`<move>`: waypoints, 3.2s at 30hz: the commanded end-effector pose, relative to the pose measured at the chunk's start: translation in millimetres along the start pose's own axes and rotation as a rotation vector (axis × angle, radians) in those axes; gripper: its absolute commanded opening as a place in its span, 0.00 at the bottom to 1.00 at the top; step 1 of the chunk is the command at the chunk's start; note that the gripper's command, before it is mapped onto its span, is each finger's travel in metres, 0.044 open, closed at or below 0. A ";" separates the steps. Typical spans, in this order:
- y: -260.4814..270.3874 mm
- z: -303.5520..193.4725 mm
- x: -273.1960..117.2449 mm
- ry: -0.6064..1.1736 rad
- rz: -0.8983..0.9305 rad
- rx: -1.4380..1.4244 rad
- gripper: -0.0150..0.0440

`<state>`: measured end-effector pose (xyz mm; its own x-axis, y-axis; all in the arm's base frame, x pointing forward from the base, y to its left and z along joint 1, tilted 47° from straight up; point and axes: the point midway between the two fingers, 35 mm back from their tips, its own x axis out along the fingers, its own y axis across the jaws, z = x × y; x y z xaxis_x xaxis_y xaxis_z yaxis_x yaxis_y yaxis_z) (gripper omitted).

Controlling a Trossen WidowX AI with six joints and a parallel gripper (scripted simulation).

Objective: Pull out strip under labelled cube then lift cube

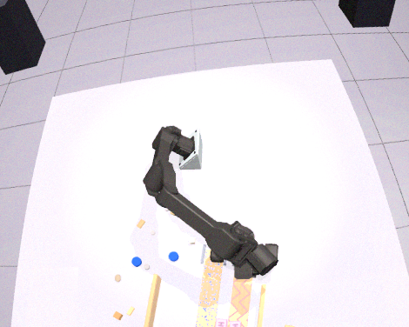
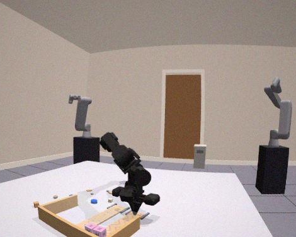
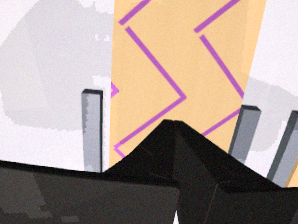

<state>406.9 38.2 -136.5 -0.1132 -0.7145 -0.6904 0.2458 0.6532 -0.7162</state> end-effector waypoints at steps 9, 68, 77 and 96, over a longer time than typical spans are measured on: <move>0.5 -19.2 2.8 0.001 -0.006 -0.003 0.25; 1.1 -108.8 4.6 0.004 -0.005 -0.006 0.25; 1.2 -122.2 4.5 0.005 -0.005 -0.006 0.25; 1.3 -150.3 4.3 0.006 -0.004 -0.007 0.25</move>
<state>274.0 74.8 -152.9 -0.0985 -0.7163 -0.6908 0.2447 0.6555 -0.7145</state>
